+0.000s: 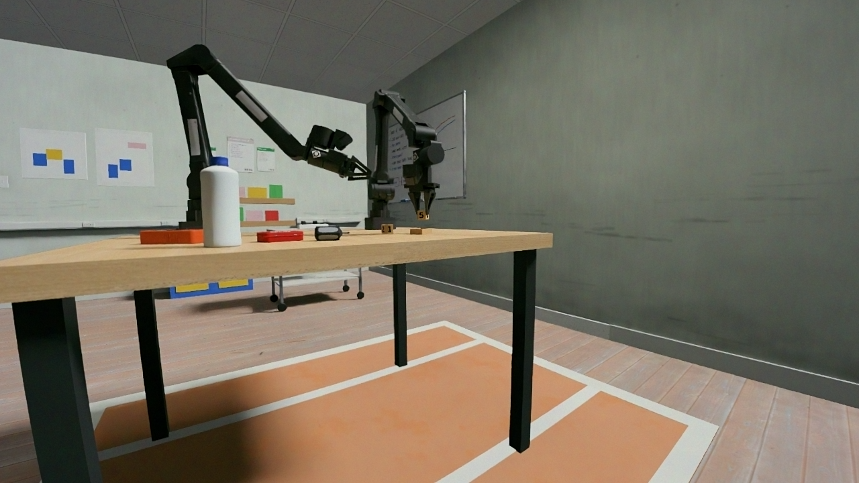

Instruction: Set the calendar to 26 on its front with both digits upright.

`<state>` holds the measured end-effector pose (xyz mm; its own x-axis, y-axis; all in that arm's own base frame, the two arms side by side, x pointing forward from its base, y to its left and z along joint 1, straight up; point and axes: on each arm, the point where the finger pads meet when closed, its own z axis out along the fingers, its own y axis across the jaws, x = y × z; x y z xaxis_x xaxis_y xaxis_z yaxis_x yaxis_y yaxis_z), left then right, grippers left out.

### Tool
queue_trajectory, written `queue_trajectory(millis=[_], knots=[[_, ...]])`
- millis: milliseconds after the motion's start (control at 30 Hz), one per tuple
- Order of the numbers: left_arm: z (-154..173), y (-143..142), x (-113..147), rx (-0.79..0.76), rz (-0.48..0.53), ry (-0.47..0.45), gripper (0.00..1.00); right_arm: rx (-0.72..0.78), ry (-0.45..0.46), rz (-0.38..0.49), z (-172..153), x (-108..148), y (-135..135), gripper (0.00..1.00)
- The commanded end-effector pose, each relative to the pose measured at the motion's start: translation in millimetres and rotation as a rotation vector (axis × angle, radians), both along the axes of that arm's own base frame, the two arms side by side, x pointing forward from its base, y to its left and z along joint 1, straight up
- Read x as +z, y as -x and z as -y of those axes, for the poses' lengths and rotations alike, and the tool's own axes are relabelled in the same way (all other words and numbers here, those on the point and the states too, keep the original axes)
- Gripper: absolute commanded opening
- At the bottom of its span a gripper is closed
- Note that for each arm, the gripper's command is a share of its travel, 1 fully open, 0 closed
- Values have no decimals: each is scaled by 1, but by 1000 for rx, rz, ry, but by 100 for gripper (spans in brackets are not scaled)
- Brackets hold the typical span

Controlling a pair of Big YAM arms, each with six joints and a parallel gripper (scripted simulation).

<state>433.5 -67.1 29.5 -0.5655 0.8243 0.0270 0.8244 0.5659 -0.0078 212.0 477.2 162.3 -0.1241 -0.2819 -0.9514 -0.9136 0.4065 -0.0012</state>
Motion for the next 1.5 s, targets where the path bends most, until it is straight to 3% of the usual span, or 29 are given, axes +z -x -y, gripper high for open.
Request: queue_trajectory(millis=[0, 200, 300, 500, 733, 867, 1300, 1333, 1367, 1467], knots=[[0, -16, 19, -124, 56, 17, 24, 3, -37, 15, -10, 19, -3, 100], [0, -16, 18, -91, 55, 17, 24, 3, -37, 15, -10, 19, -3, 100], [0, -14, -1, -90, 26, 14, 24, 3, -37, 15, -10, 19, -3, 100], [-1, -14, -12, -90, 25, 13, 24, 3, -37, 15, -10, 19, -3, 100], [-1, -13, -4, -90, 32, 14, 24, 3, -37, 15, -10, 19, -3, 100], [6, -31, -13, -90, 46, 20, 24, 3, -37, 15, -10, 19, -3, 100], [6, -31, -4, -90, 58, 20, 24, 3, -37, 15, -10, 19, -3, 100], [4, -20, -11, -88, 33, 16, 24, 3, -37, 15, -10, 19, -3, 100], [8, -37, 6, -74, 92, 25, 24, 3, -37, 15, -10, 19, -3, 100], [16, -40, 10, -101, 105, 28, 24, 3, -37, 15, -10, 19, -3, 100]])
